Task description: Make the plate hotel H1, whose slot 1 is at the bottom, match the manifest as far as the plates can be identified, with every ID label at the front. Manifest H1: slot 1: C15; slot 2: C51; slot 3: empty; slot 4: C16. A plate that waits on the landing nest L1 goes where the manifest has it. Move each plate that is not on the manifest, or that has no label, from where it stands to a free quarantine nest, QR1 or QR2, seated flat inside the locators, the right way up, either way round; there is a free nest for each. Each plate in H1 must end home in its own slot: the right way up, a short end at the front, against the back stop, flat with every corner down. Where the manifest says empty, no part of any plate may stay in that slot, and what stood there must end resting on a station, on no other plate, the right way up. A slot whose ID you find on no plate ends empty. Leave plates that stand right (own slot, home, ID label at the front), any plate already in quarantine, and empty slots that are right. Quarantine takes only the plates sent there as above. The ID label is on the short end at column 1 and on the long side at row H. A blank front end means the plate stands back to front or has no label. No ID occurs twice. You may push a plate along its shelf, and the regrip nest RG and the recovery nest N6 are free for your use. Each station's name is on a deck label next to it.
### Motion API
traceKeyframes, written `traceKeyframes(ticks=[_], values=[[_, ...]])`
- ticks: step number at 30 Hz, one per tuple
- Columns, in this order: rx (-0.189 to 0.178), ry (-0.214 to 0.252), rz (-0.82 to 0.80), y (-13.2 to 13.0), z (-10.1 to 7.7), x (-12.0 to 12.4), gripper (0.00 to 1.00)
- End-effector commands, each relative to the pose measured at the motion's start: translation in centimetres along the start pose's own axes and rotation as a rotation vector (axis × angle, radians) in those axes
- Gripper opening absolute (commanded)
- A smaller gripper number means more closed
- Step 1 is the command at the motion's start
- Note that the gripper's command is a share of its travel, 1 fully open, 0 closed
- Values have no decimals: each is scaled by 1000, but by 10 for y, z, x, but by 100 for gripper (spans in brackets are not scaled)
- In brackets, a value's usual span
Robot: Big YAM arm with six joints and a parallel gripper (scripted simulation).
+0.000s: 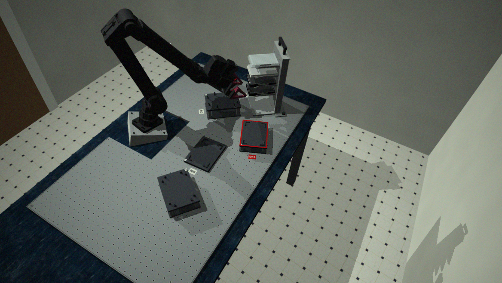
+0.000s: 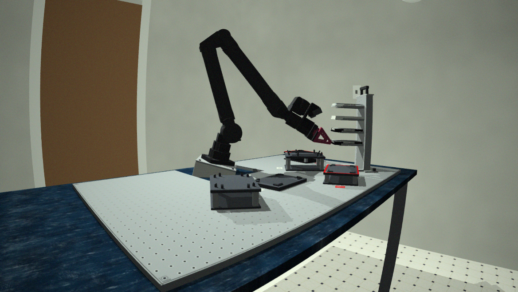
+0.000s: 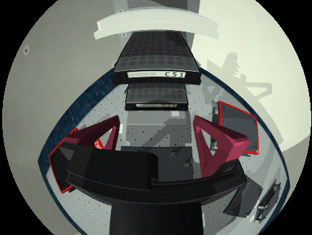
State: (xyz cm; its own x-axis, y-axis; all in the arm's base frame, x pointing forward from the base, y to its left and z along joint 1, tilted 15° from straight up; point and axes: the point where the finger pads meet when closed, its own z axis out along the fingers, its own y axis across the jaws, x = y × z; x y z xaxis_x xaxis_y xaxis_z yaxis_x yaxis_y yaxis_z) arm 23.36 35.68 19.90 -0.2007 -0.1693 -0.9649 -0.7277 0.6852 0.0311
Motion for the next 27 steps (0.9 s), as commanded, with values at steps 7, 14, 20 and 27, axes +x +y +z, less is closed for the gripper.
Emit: traceKeyframes(ticks=[7,14,20,27], values=[[1,-66,9,1,18,-39,100],[1,-66,8,1,26,-42,100],[2,-64,7,1,33,-45,100],[-2,-48,4,2,36,-40,100]])
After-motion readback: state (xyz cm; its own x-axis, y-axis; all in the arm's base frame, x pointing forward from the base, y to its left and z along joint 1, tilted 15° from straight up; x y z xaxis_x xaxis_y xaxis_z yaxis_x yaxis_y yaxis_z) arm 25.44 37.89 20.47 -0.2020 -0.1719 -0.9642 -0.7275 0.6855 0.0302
